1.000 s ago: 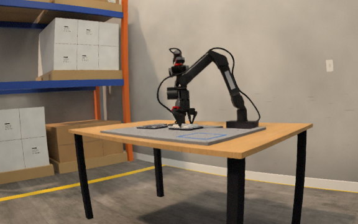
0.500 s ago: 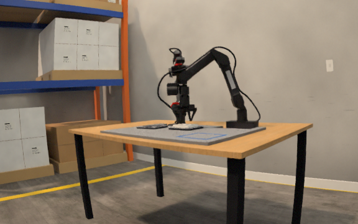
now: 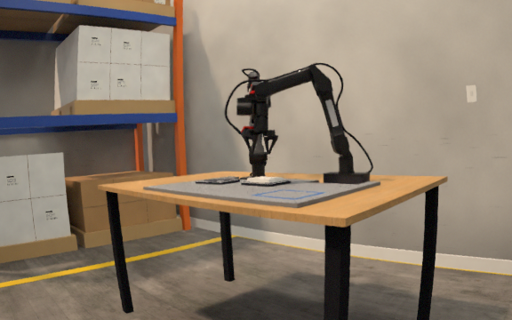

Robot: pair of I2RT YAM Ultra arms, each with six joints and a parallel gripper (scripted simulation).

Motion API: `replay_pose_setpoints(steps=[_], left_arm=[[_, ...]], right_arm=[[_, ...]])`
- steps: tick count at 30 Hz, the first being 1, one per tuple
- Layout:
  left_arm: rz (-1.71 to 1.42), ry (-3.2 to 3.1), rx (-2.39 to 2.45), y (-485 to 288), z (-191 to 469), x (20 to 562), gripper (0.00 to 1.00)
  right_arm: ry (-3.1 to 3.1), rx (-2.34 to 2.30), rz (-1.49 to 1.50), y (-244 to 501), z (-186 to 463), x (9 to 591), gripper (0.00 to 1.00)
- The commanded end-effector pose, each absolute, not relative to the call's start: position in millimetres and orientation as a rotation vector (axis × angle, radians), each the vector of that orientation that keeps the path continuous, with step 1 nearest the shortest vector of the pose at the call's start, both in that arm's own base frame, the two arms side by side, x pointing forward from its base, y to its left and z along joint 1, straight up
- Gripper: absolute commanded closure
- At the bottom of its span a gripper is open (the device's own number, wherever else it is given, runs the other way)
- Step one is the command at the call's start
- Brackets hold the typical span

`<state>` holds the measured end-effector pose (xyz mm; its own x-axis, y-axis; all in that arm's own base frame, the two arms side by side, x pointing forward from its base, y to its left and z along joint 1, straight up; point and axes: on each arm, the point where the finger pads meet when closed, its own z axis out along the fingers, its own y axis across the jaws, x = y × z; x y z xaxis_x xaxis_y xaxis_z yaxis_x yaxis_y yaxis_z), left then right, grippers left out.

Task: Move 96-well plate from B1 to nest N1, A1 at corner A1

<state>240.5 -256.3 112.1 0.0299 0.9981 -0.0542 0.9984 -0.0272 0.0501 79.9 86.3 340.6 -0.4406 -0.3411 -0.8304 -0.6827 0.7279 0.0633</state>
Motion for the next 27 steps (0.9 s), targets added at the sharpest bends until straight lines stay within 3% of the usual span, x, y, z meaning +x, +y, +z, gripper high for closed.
replay_pose_setpoints(steps=[1,10,27], left_arm=[[-0.022,2.179,2.244,-249.5,112.4,228.7,0.00],[-0.011,2.173,2.102,-248.0,122.6,243.9,0.00],[-0.045,2.069,1.282,-165.1,232.0,295.5,0.00]], right_arm=[[2.057,-0.770,0.497,83.2,342.6,76.8,0.00],[2.057,-0.770,0.497,83.2,342.6,76.8,0.00],[2.066,-0.754,0.491,119.5,339.9,120.7,0.00]])
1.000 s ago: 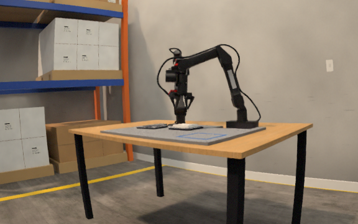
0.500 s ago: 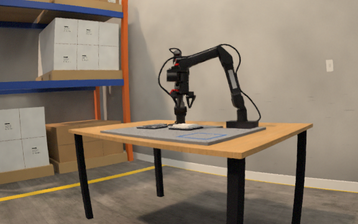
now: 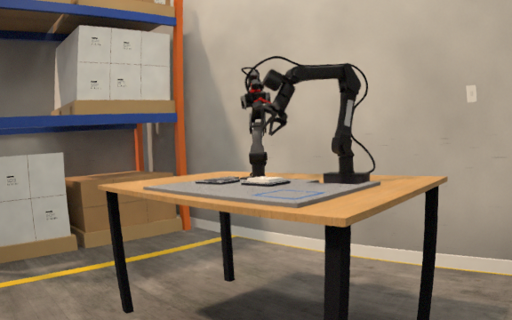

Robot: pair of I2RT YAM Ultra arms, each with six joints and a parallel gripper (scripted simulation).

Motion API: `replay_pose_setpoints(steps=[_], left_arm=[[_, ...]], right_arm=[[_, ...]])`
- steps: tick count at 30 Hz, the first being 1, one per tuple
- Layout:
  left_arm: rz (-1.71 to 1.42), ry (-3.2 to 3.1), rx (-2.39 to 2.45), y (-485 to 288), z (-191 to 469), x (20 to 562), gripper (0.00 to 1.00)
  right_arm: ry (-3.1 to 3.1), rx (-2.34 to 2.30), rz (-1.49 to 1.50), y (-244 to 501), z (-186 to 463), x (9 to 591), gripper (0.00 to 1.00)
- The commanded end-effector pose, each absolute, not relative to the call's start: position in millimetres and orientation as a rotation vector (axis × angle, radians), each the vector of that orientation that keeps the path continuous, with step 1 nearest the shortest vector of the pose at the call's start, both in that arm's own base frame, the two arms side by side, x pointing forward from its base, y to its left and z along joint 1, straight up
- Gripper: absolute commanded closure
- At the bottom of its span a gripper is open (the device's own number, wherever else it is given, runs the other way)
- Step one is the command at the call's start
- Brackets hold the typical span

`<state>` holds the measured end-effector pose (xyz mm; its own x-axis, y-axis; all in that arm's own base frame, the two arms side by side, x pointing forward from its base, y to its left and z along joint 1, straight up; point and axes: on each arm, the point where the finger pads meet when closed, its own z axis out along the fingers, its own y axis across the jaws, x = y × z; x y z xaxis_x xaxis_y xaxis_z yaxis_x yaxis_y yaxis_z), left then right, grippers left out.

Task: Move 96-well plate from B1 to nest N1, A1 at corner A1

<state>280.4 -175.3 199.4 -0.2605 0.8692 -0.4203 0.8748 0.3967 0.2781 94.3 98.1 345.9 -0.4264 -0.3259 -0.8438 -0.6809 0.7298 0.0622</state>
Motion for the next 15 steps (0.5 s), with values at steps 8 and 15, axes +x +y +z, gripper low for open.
replay_pose_setpoints(steps=[8,15], left_arm=[[-0.046,1.940,0.878,-119.0,291.4,321.2,0.00],[-0.043,1.834,0.615,-87.6,331.2,338.1,0.00]], right_arm=[[2.143,-0.777,0.461,172.8,301.3,174.2,0.00],[2.197,-0.796,0.434,204.6,262.6,201.8,0.00]])
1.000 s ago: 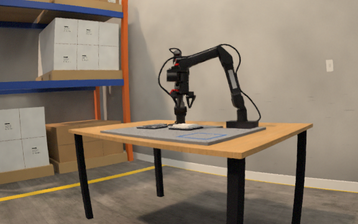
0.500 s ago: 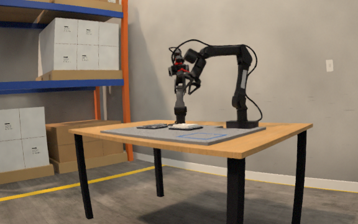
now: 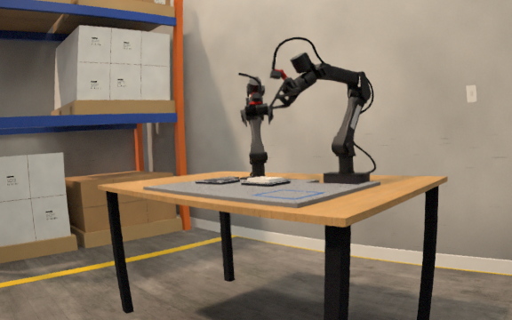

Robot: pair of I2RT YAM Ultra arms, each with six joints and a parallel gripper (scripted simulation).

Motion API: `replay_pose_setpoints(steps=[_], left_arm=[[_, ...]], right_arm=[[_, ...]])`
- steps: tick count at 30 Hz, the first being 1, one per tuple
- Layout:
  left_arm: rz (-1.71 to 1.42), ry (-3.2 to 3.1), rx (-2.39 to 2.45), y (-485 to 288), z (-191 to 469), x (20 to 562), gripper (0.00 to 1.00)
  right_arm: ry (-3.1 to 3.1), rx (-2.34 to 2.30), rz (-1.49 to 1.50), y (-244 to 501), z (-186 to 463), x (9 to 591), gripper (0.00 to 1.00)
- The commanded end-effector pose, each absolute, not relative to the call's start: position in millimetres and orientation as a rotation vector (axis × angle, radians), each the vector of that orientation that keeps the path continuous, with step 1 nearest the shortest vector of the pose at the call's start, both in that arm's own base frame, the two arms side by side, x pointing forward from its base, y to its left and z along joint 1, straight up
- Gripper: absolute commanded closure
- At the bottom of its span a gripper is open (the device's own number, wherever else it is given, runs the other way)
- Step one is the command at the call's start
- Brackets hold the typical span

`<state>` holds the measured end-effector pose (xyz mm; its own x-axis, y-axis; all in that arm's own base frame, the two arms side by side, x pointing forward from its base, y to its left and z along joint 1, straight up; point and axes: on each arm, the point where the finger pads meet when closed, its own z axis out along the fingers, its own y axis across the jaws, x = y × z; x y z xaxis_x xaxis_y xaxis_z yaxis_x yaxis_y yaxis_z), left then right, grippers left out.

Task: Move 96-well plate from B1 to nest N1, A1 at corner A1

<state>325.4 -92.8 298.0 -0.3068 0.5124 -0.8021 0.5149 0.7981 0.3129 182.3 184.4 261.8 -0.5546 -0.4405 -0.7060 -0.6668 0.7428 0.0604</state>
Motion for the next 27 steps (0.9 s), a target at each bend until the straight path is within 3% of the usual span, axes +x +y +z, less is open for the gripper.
replay_pose_setpoints(steps=[1,13,27], left_arm=[[-0.040,1.809,0.554,-79.0,339.9,341.4,0.00],[-0.004,1.594,0.066,-8.7,400.4,373.7,0.00],[0.005,1.552,-0.005,3.4,415.5,382.3,0.00]], right_arm=[[2.218,-0.806,0.424,211.4,249.3,206.8,0.00],[2.369,-0.880,0.332,245.7,141.4,225.3,0.00],[2.423,-0.924,0.305,242.7,120.2,217.7,0.00]])
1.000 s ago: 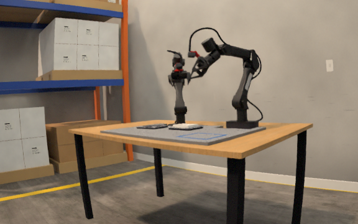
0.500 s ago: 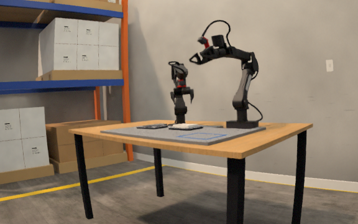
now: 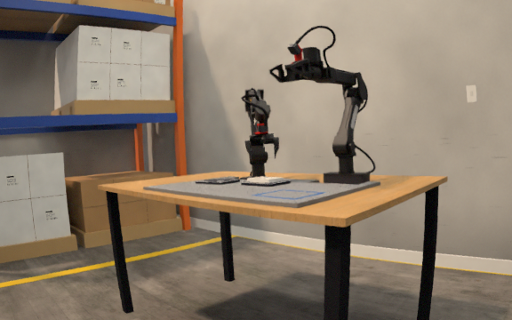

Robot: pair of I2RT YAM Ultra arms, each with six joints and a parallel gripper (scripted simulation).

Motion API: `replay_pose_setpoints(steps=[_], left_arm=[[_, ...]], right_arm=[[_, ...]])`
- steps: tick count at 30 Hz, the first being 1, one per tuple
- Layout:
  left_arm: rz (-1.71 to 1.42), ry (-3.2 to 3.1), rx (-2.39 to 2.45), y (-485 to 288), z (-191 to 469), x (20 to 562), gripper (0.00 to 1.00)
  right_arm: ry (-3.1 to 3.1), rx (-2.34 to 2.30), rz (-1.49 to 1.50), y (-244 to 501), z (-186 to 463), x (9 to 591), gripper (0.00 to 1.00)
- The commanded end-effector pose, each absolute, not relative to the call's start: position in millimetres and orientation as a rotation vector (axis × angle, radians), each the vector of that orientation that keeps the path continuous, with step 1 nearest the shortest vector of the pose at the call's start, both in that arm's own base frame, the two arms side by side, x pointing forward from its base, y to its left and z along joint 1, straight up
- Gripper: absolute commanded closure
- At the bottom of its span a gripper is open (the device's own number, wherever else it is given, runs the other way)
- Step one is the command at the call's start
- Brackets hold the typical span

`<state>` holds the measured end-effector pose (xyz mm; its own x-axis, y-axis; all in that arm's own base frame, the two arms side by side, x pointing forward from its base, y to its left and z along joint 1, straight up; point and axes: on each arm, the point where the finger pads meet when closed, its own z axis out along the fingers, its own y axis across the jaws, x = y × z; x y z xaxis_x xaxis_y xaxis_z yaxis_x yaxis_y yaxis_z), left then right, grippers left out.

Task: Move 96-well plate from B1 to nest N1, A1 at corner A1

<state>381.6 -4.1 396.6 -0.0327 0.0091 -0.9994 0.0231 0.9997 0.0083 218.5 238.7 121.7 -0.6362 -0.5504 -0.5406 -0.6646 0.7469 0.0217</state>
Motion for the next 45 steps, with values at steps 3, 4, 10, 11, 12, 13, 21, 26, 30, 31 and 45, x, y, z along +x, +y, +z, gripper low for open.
replay_pose_setpoints(steps=[3,4,10,11,12,13,21,26,30,31,45], left_arm=[[0.005,1.545,-0.005,3.4,418.1,380.2,0.00],[0.005,1.545,-0.005,3.4,418.1,380.2,0.00],[0.006,1.553,-0.005,3.5,416.2,380.2,0.00],[0.008,1.575,-0.006,2.3,411.3,378.9,0.00],[0.004,1.588,0.002,-0.7,409.6,375.1,0.00],[0.001,1.609,0.012,-4.4,405.3,372.7,0.00],[-0.104,1.745,0.206,-63.3,387.2,306.1,0.00],[-0.182,1.796,0.362,-89.0,376.5,248.3,0.00],[-0.225,1.825,0.460,-89.7,365.8,199.5,0.00],[-0.229,1.834,0.481,-86.9,361.8,187.8,0.00],[-0.236,1.809,0.513,-62.0,355.1,135.9,0.00]], right_arm=[[2.423,-0.924,0.305,242.7,120.2,217.7,0.00],[2.423,-0.924,0.305,242.7,120.2,217.7,0.00],[2.422,-0.942,0.305,241.8,119.6,217.4,0.00],[2.422,-0.964,0.307,242.5,120.3,216.2,0.00],[2.421,-1.003,0.303,242.4,121.4,214.2,0.00],[2.421,-1.046,0.296,241.6,119.8,212.1,0.00],[2.420,-1.454,0.203,237.8,109.6,211.4,0.00],[2.394,-1.694,0.145,238.1,105.4,214.1,0.00],[2.353,-1.892,0.069,239.8,102.2,219.2,0.00],[2.339,-1.943,0.055,240.7,101.3,219.8,0.00],[2.277,-2.120,0.022,256.5,97.0,228.4,0.00]])
